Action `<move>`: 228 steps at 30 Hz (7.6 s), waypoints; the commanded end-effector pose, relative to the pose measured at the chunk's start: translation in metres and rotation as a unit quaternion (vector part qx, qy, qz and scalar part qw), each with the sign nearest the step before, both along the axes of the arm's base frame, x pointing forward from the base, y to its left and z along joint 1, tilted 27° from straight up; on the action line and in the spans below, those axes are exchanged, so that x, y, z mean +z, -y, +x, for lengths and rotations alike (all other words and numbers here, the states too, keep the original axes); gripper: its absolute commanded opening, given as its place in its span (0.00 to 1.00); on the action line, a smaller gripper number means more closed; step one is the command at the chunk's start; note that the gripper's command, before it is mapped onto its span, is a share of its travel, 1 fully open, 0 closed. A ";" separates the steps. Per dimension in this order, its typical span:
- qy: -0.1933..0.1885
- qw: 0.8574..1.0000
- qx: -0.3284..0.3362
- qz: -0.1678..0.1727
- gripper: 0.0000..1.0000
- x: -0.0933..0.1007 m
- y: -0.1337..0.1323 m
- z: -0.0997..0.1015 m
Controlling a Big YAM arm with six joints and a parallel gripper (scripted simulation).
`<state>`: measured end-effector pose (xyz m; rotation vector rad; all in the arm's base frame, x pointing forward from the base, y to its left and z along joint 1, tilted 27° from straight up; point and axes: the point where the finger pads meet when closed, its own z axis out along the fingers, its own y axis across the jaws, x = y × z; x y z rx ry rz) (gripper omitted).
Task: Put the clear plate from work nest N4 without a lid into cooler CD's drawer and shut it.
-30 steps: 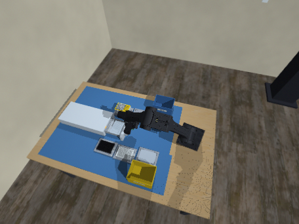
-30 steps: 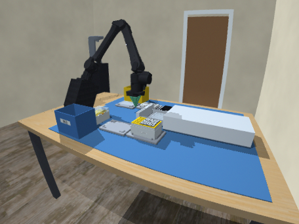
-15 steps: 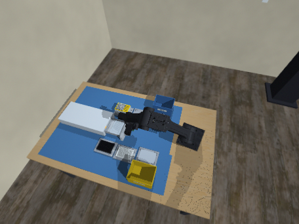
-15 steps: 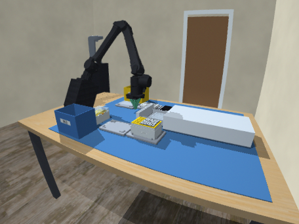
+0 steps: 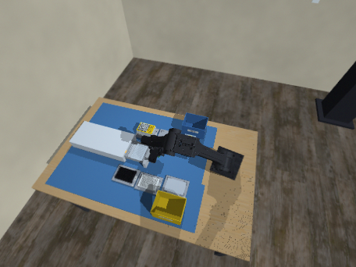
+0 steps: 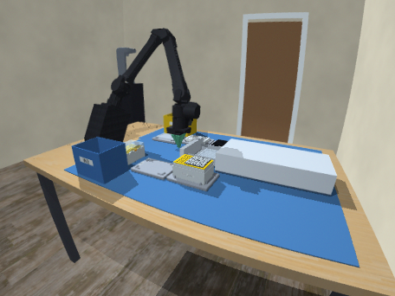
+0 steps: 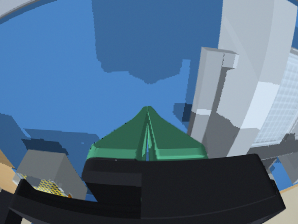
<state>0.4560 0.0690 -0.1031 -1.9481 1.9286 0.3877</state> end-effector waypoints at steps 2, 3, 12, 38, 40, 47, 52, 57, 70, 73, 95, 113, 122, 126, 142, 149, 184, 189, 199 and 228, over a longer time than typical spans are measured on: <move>0.016 1.000 0.000 0.000 0.00 0.011 -0.007 0.006; 0.015 1.000 0.000 0.000 0.00 0.010 -0.007 0.005; 0.008 1.000 0.001 0.000 0.00 0.004 -0.007 0.002; 0.008 1.000 0.001 0.000 0.00 0.004 -0.007 0.002; 0.008 1.000 0.001 0.000 0.00 0.004 -0.007 0.002; 0.004 1.000 0.001 0.000 0.00 0.004 -0.007 0.016; 0.015 1.000 0.001 0.000 0.00 0.014 -0.007 0.027; 0.015 1.000 0.001 0.000 0.00 0.013 -0.007 0.026; 0.005 1.000 0.001 0.000 0.00 0.006 -0.007 0.038; 0.005 1.000 0.001 0.000 0.00 0.006 -0.007 0.042; 0.016 1.000 0.001 0.000 0.00 0.008 -0.007 0.063; 0.016 1.000 0.001 0.000 0.00 0.008 -0.007 0.063; 0.016 1.000 0.001 0.000 0.00 0.008 -0.007 0.063; 0.012 1.000 0.001 0.000 0.00 0.008 -0.007 0.063; 0.009 1.000 0.000 0.000 0.00 0.010 -0.007 0.081; 0.010 1.000 0.000 0.000 0.00 0.011 -0.007 0.090; 0.016 1.000 0.000 0.000 0.00 0.012 -0.007 0.099; 0.016 1.000 0.000 0.000 0.00 0.012 -0.007 0.099; 0.013 1.000 0.000 0.000 0.00 0.012 -0.007 0.104; 0.019 1.000 0.000 0.000 0.00 0.016 -0.007 0.136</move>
